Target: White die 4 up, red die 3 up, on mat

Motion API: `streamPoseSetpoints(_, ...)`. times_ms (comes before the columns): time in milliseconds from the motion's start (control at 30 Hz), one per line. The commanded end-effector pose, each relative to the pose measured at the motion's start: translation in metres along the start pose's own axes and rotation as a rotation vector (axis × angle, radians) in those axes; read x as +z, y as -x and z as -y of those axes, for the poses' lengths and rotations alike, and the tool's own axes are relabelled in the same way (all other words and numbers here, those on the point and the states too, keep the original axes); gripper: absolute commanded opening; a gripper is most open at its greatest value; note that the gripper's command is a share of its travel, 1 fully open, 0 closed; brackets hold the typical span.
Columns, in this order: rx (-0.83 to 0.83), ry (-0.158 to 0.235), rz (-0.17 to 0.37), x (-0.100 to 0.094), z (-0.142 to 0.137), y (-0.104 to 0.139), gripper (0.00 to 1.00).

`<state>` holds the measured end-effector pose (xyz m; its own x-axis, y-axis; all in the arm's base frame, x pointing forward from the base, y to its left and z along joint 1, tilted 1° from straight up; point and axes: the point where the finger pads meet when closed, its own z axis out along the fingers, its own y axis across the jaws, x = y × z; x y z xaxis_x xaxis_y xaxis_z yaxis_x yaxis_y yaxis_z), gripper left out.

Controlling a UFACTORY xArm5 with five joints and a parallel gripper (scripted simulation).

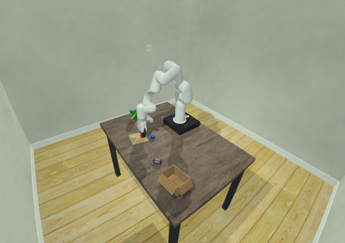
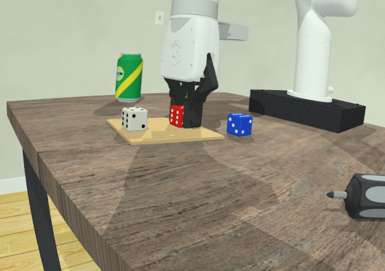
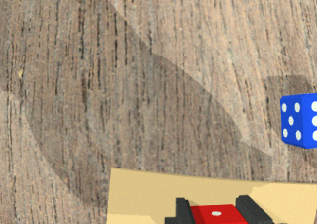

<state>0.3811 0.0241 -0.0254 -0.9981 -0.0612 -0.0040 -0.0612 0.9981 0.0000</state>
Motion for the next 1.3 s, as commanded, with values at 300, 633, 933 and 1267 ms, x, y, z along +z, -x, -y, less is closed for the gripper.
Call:
streamPoseSetpoints(300,0.000,0.000,0.003,-0.001,0.000,0.001,0.39)
streamPoseSetpoints(633,0.000,0.000,0.003,-0.001,0.000,0.001,0.47)
streamPoseSetpoints(933,0.000,0.000,0.003,-0.003,0.000,0.001,0.47)
streamPoseSetpoints(1267,0.000,0.000,0.003,-0.034,0.000,0.001,0.47)
